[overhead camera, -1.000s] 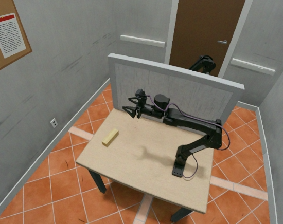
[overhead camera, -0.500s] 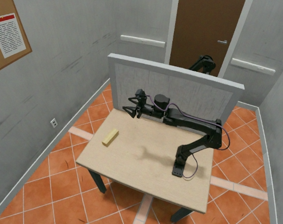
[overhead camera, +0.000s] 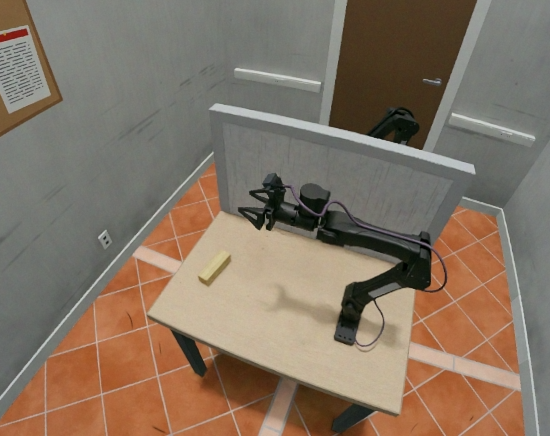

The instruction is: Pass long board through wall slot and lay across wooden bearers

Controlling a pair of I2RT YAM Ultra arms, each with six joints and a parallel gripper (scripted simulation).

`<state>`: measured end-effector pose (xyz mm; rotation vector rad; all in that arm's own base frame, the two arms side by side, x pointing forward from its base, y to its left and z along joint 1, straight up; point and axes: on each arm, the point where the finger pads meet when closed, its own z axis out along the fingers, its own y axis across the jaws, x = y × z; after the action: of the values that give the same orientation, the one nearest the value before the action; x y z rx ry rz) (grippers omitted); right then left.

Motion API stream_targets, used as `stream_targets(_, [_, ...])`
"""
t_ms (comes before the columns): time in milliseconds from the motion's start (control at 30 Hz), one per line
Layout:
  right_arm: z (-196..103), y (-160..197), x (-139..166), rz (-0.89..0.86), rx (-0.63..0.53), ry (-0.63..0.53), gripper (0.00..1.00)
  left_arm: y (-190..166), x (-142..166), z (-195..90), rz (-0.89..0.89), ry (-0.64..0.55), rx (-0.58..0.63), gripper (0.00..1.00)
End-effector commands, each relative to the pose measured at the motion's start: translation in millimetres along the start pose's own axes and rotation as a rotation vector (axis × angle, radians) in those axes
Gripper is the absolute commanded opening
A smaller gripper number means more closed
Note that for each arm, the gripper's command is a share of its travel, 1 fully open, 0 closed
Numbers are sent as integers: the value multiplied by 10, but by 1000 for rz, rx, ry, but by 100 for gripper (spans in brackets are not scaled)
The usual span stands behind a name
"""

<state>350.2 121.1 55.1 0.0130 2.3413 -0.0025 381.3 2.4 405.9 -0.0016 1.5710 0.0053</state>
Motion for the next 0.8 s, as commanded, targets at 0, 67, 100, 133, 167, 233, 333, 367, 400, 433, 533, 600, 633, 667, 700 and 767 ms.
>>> stream_targets(0, [-132,43,-440,62,-25,-124,0,-11,-385,-68,-2,-91,-1,77])
stream_targets(67, [-73,-21,-218,46,-13,-92,0,-11,-385,-68,-2,-91,-1,77])
stream_targets(100, [-77,8,-301,54,-19,-109,0,-11,-385,-68,-2,-91,-1,77])
stream_targets(133, [45,10,-178,38,-4,-71,0,-11,-385,-68,-2,-91,-1,77])
stream_targets(167, [23,23,-245,46,-11,-90,0,-11,-385,-68,-2,-91,-1,77])
stream_targets(233, [24,-10,-159,42,-9,-86,0,-11,-385,-68,-2,-91,-1,77])
stream_targets(333, [79,46,-259,49,-17,-107,0,-11,-385,-68,-2,-91,-1,77])
stream_targets(367, [70,61,-309,53,-22,-122,0,-11,-385,-68,-2,-91,-1,77])
stream_targets(400, [95,14,-157,42,-13,-97,0,-11,-385,-68,-2,-91,-1,77])
stream_targets(433, [113,15,-143,41,-12,-95,0,-11,-385,-68,-2,-91,-1,77])
stream_targets(533, [86,27,-203,45,-14,-100,0,-11,-385,-68,-2,-91,-1,77])
stream_targets(600, [156,-4,-53,36,-8,-85,0,-11,-385,-68,-2,-91,-1,77])
stream_targets(633, [161,18,-104,40,-12,-95,0,-11,-385,-68,-2,-91,-1,77])
stream_targets(667, [164,21,-118,43,-13,-99,0,-11,-385,-68,-2,-91,-1,77])
stream_targets(700, [158,21,-137,46,-15,-107,0,-11,-385,-68,-2,-91,-1,77])
stream_targets(767, [175,27,-142,49,-17,-113,0,-11,-385,-68,-2,-91,-1,77])
